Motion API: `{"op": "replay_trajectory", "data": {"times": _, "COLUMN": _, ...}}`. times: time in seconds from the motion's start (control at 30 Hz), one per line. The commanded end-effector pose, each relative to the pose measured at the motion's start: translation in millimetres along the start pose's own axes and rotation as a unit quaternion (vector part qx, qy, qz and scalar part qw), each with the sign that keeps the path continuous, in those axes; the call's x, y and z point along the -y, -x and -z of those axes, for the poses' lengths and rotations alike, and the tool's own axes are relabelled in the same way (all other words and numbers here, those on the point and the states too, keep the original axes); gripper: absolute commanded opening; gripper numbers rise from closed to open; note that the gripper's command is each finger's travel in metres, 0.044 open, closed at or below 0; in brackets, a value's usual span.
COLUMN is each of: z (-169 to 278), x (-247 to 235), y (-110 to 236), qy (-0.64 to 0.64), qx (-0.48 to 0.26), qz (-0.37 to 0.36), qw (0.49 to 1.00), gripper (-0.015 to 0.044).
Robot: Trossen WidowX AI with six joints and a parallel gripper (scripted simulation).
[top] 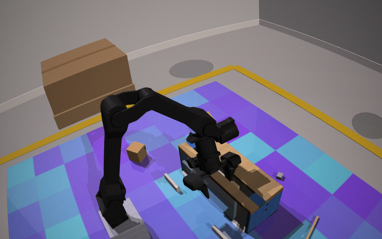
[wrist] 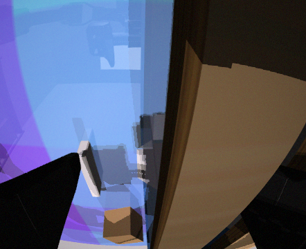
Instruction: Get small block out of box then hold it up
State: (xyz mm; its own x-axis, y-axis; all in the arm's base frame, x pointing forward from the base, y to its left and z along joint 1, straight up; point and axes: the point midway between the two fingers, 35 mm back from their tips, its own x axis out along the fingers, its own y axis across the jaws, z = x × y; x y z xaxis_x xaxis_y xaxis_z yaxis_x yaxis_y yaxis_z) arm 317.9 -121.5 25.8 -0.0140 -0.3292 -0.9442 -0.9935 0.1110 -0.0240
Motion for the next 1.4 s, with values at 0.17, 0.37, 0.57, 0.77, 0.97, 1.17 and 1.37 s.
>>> {"op": "replay_trajectory", "data": {"times": 0.17, "z": 18.4, "x": 0.1, "y": -6.0, "qy": 0.001, "qx": -0.003, "qz": 0.000, "qw": 1.000, "gripper": 0.0400}}
{"op": "replay_trajectory", "data": {"times": 0.37, "z": 6.0, "x": -0.4, "y": -1.8, "qy": 0.001, "qx": -0.002, "qz": 0.000, "qw": 1.000, "gripper": 0.0400}}
{"op": "replay_trajectory", "data": {"times": 0.57, "z": 7.0, "x": -0.4, "y": -2.1, "qy": 0.001, "qx": -0.002, "qz": 0.000, "qw": 1.000, "gripper": 0.0400}}
{"op": "replay_trajectory", "data": {"times": 0.77, "z": 12.8, "x": -0.4, "y": -4.1, "qy": 0.001, "qx": -0.003, "qz": 0.000, "qw": 1.000, "gripper": 0.0400}}
{"op": "replay_trajectory", "data": {"times": 0.97, "z": 18.6, "x": -0.4, "y": -6.1, "qy": 0.001, "qx": -0.003, "qz": 0.000, "qw": 1.000, "gripper": 0.0400}}
{"op": "replay_trajectory", "data": {"times": 1.17, "z": 22.7, "x": -0.4, "y": -7.4, "qy": 0.001, "qx": -0.003, "qz": 0.000, "qw": 1.000, "gripper": 0.0400}}
{"op": "replay_trajectory", "data": {"times": 1.37, "z": 14.1, "x": -0.2, "y": -4.5, "qy": 0.001, "qx": -0.003, "qz": 0.000, "qw": 1.000, "gripper": 0.0400}}
